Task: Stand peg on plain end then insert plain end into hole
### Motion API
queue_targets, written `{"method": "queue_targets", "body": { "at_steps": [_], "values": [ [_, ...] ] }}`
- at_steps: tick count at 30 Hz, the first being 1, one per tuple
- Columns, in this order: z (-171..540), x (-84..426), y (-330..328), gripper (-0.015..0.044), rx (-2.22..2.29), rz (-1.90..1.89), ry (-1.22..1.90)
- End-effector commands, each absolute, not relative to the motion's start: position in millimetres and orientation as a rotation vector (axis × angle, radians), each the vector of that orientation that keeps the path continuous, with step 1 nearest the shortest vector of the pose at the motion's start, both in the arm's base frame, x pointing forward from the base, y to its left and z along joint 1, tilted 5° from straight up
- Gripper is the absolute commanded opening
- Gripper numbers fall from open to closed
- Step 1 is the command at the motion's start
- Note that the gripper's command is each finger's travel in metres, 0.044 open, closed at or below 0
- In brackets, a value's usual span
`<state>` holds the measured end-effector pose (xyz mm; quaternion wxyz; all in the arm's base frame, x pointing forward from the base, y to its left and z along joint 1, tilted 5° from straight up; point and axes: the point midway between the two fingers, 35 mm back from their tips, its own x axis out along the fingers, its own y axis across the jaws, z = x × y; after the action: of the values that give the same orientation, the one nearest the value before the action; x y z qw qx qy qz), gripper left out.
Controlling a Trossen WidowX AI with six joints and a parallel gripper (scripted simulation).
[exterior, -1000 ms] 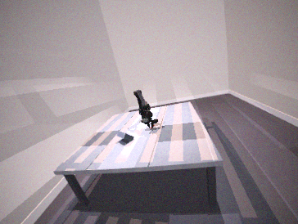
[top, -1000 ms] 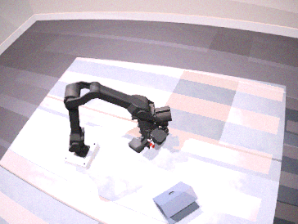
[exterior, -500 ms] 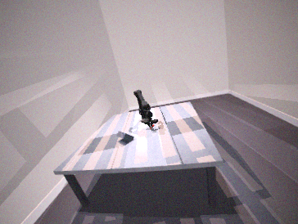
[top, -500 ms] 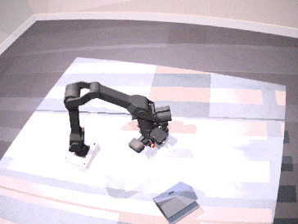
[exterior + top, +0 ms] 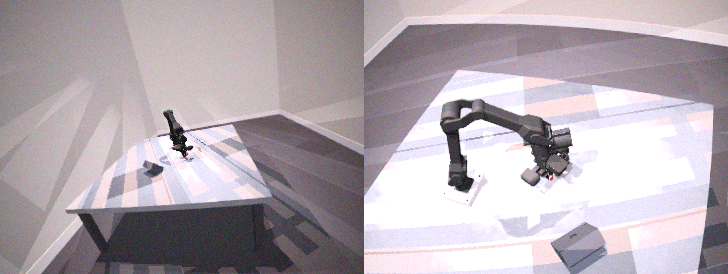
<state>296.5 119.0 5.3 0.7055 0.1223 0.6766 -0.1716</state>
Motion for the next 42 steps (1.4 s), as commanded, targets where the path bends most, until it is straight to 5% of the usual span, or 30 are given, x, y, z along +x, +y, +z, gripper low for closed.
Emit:
{"method": "queue_targets", "body": {
  "at_steps": [1, 42],
  "values": [
    [7.8, 293.6, 119.7, 0.0050, 0.260, -0.388, 1.466],
    [27.5, 276.5, 129.3, 0.0050, 0.181, -0.412, 1.114]
  ]
}}
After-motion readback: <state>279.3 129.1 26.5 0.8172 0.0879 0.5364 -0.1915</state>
